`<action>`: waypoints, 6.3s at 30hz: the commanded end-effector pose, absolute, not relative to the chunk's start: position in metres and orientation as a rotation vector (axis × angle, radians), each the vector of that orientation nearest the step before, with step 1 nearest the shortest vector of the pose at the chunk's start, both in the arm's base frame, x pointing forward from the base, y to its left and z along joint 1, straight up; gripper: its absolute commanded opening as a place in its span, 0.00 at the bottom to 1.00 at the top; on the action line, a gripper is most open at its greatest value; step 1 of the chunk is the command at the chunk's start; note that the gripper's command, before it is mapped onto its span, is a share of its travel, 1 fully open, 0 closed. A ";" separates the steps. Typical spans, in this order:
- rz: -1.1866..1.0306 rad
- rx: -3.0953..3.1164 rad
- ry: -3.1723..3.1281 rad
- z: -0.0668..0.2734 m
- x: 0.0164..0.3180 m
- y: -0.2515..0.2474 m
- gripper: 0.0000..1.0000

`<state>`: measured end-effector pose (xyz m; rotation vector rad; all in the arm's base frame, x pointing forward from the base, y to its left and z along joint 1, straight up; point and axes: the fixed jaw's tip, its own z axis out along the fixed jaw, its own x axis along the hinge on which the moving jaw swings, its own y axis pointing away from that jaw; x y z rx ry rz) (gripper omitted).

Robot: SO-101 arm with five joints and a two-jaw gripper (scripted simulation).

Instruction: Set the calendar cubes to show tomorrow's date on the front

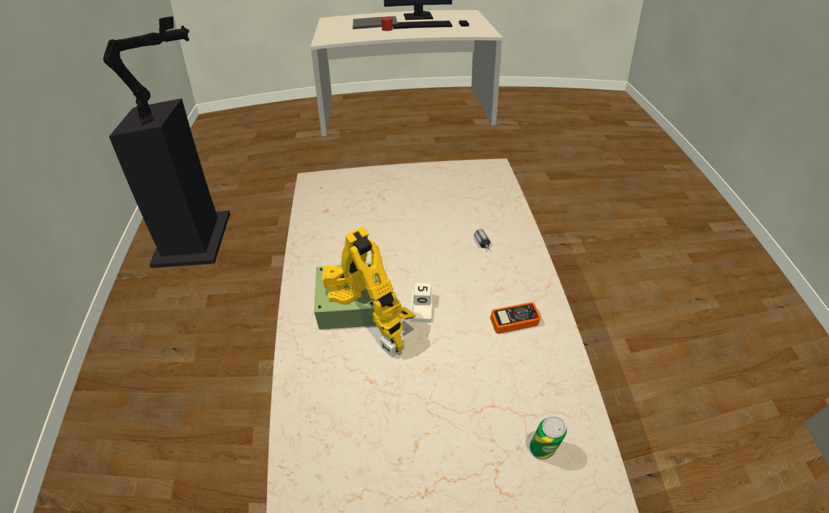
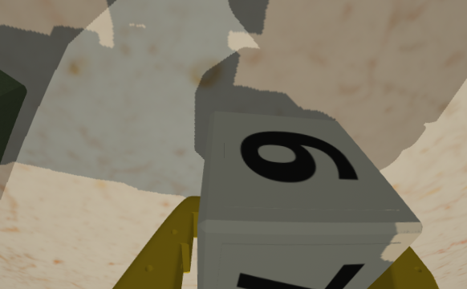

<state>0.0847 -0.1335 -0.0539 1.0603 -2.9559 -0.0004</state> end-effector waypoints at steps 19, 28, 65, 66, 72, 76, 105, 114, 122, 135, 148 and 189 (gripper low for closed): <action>-0.019 1.062 -2.954 -0.055 0.084 -0.133 0.30; -0.019 1.062 -2.954 -0.055 0.084 -0.133 0.23; -0.019 1.062 -2.954 -0.036 0.085 -0.135 0.00; -0.019 1.062 -2.954 -0.033 0.085 -0.135 0.00; -0.019 1.062 -2.954 -0.021 0.084 -0.135 0.00; -0.019 1.062 -2.954 -0.011 0.083 -0.134 0.00; -0.016 1.709 -2.630 -0.005 0.138 -0.083 0.00; -0.014 2.040 -2.381 -0.005 0.157 -0.043 0.00; -0.014 2.057 -2.367 -0.005 0.158 -0.041 0.00; -0.014 2.057 -2.367 -0.005 0.158 -0.041 0.00; -0.006 2.054 -2.373 -0.003 0.161 -0.039 0.00; -0.006 2.054 -2.374 -0.009 0.161 -0.039 0.00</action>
